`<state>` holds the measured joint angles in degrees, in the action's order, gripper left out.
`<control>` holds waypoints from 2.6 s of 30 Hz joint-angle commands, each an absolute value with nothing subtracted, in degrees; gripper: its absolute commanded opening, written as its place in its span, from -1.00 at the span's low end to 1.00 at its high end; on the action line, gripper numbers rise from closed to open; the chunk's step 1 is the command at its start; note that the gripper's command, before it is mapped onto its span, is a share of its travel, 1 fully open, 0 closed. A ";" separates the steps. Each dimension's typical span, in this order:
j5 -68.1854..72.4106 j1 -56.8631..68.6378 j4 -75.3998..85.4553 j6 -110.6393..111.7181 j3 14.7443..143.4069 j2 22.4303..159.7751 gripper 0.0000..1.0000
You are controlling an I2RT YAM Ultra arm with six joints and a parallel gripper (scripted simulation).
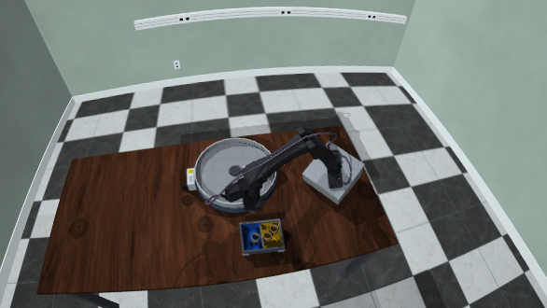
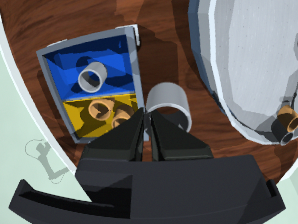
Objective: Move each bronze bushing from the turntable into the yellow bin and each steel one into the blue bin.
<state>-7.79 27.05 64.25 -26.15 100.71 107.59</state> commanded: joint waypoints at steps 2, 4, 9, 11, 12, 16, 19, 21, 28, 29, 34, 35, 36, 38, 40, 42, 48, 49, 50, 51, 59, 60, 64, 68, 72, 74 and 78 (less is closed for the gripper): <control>-6.00 29.23 68.30 -29.87 108.17 110.15 -1.00; -5.70 30.11 69.52 -30.71 111.20 111.87 -1.00; -5.11 31.81 72.50 -32.34 118.24 115.81 -1.00; -4.93 32.33 73.61 -32.83 120.75 117.20 -1.00; -4.93 32.33 73.61 -32.83 120.75 117.20 -1.00; -4.72 32.93 75.34 -33.44 124.39 119.20 -1.00; -4.56 33.44 76.60 -33.90 127.18 120.72 -1.00; -4.47 33.69 77.35 -34.14 128.81 121.60 -1.00; -4.29 33.83 79.24 -34.65 132.75 122.96 -1.00; -4.29 33.83 79.24 -34.65 132.75 122.96 -1.00; -4.24 34.27 79.91 -34.71 134.04 123.84 -1.00; -4.24 34.18 79.98 -34.70 134.19 123.40 -1.00; -4.23 34.04 80.03 -34.70 134.28 123.11 -1.00; -4.22 33.86 80.10 -34.69 134.41 123.23 -1.00; -4.22 33.87 80.16 -34.66 134.50 123.36 -1.00; -4.27 33.87 80.19 -34.66 134.55 123.39 -1.00; -4.27 33.87 80.21 -34.66 134.58 123.41 -1.00; -4.27 33.87 80.21 -34.66 134.58 123.41 -1.00; -4.27 33.87 80.21 -34.66 134.58 123.41 -1.00; -4.27 33.87 80.21 -34.66 134.58 123.41 -1.00; -4.27 33.87 80.22 -34.66 134.58 123.41 -1.00; -4.27 33.87 80.22 -34.66 134.58 123.41 -1.00; -4.27 33.87 80.22 -34.66 134.58 123.41 -1.00; -4.27 33.87 80.22 -34.66 134.58 123.41 -1.00; -4.27 33.87 80.22 -34.66 134.58 123.41 -1.00; -4.27 33.87 80.22 -34.66 134.58 123.41 -1.00; -4.20 34.12 80.23 -34.82 134.64 123.65 -1.00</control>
<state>-4.86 33.87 79.35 -34.33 132.66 124.44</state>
